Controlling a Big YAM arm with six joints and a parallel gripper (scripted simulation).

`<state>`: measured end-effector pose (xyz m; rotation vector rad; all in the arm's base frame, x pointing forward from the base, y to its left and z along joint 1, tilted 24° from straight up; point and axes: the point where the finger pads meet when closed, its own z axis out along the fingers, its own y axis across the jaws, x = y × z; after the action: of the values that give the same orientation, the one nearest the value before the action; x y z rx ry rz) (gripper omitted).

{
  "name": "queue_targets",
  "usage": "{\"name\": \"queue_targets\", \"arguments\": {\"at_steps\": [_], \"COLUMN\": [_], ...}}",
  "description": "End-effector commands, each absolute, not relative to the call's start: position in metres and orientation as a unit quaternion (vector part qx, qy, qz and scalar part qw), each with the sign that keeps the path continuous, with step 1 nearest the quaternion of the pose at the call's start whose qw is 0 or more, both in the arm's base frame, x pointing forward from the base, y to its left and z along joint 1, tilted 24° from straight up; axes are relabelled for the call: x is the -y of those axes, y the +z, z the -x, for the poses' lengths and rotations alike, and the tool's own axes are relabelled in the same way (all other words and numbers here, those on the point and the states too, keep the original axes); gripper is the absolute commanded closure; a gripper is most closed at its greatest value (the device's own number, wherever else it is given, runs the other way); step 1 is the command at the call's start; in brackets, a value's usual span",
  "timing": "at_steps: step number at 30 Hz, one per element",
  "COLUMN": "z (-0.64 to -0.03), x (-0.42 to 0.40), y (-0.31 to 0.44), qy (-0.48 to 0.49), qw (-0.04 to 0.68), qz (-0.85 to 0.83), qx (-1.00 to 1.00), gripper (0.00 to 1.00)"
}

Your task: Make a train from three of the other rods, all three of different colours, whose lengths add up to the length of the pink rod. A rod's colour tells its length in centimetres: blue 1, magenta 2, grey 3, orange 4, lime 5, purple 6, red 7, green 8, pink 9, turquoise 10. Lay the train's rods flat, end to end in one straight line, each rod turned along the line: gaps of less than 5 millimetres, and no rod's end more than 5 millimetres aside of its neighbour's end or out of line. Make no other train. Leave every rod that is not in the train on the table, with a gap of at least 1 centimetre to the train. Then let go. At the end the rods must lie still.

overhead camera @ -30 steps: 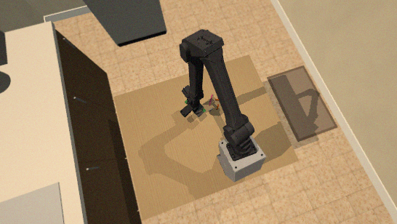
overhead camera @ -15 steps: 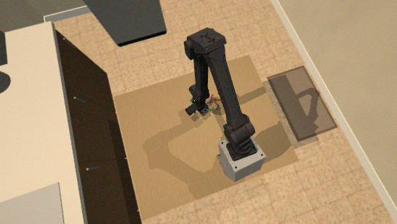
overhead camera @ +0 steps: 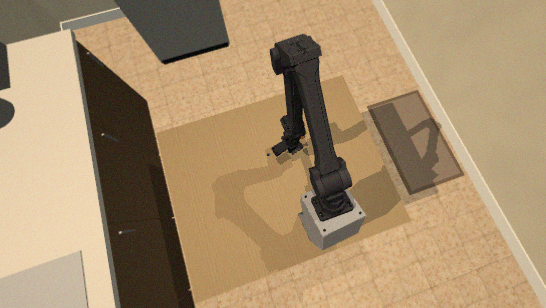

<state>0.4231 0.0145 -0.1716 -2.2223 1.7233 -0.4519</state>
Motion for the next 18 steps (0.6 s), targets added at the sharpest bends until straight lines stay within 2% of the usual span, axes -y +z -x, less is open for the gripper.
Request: {"name": "queue_targets", "arguments": {"at_steps": [1,18], "z": [-0.4136,-0.4155], "x": [-0.0082,-0.0092], "y": [-0.1747,-0.174], "qy": [-0.153,-0.154], "qw": [0.14,0.142], "qz": [0.773,0.773], "qx": [-0.599,-0.598], "gripper": [0.77,0.77]}}
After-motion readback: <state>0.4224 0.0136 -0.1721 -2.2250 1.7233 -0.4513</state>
